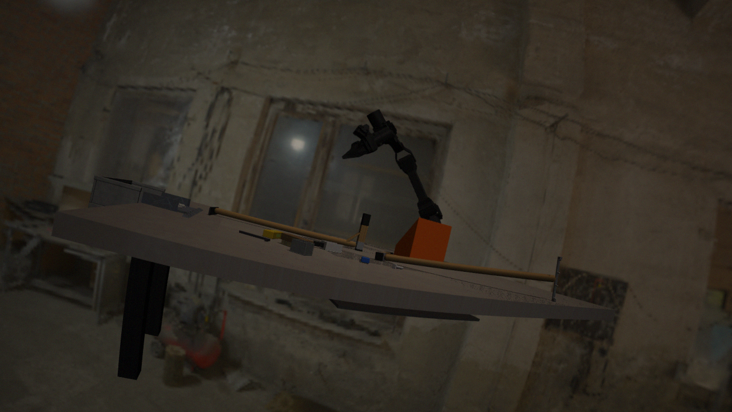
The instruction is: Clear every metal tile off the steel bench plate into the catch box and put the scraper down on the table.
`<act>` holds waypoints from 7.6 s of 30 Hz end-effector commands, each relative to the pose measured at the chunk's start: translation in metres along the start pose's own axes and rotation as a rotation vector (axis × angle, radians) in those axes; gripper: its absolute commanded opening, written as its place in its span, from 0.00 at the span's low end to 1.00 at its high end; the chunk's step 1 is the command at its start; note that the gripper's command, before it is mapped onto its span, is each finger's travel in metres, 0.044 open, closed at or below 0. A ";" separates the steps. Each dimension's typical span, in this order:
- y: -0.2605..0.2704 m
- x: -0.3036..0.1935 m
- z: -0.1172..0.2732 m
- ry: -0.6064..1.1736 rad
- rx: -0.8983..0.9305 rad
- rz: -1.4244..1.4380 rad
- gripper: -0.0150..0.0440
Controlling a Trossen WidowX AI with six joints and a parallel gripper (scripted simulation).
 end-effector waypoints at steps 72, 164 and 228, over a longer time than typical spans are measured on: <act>-0.068 -0.144 0.182 -0.557 0.243 0.027 1.00; -0.005 -0.011 0.042 -0.106 0.058 -0.009 1.00; -0.045 -0.019 -0.210 0.514 -0.177 -0.137 1.00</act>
Point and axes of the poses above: the point midway between the two fingers, 35 mm back from their tips, its own z axis back along the fingers, its own y axis across the jaws, x = y × z, the point moved 10 cm from there along z, back along the fingers, and after that the axes turned 14 degrees about -z, right-handed, at the moved point
